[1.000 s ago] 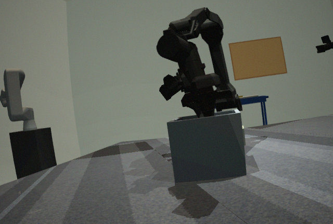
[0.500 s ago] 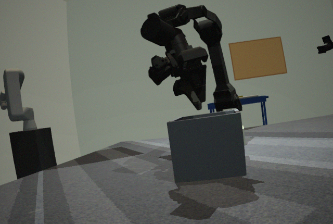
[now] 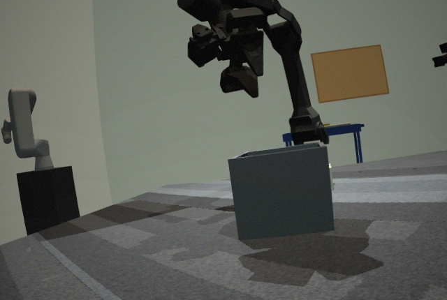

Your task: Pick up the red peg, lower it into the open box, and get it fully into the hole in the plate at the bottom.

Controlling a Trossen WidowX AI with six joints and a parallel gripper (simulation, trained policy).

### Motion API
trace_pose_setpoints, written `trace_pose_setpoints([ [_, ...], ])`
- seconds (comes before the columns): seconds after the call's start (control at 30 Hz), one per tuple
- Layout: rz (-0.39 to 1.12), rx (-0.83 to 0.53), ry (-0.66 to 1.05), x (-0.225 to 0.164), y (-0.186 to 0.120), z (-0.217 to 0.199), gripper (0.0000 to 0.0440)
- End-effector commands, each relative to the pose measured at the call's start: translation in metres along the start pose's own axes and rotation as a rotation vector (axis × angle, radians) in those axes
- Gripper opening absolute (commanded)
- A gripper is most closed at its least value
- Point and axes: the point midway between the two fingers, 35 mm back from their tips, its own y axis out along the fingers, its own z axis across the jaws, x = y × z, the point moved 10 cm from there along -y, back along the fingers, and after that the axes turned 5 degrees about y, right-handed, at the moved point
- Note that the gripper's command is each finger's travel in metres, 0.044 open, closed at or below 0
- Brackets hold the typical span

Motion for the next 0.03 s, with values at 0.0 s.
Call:
trace_pose_setpoints([
  [0.0,-0.010,0.051,-0.029,-0.0012,-0.0190,0.0058,0.0255],
])
